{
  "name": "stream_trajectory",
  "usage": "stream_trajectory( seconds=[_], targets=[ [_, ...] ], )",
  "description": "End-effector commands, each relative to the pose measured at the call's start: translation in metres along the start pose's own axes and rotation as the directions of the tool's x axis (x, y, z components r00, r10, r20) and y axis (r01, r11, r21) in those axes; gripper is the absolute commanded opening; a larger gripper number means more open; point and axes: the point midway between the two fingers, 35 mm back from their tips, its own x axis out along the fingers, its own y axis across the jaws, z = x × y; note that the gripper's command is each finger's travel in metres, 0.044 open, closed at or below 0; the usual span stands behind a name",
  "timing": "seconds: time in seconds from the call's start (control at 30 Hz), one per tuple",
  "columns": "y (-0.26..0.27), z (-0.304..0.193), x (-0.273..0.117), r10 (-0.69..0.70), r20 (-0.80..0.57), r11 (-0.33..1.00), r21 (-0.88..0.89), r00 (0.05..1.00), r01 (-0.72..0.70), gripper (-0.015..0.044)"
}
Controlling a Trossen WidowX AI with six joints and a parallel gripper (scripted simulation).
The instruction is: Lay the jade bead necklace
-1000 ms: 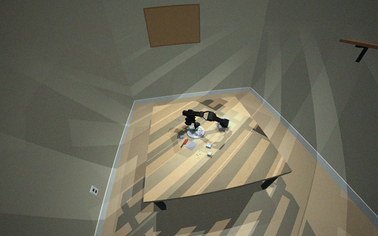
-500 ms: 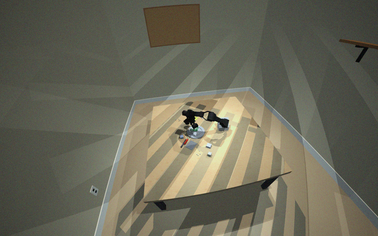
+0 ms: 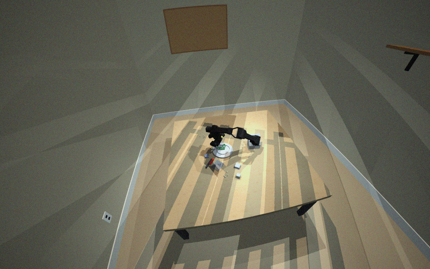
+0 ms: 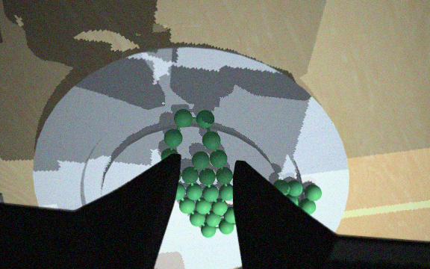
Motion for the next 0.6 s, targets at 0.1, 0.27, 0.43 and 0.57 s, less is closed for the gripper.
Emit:
stream_trajectory(
  seconds=[0.1, 0.27, 0.43, 0.57],
  targets=[
    [0.019, -0.001, -0.011, 0.008, 0.017, 0.971, 0.241, 1.000, -0.012, 0.0120],
    [0.019, -0.001, -0.004, 0.009, 0.017, 0.971, 0.241, 1.000, -0.012, 0.0120],
    [0.018, 0.002, -0.004, 0.008, 0.027, 0.972, 0.234, 1.000, -0.015, 0.0120],
    [0.018, 0.002, 0.000, 0.009, 0.026, 0.972, 0.235, 1.000, -0.014, 0.0120]
  ],
)
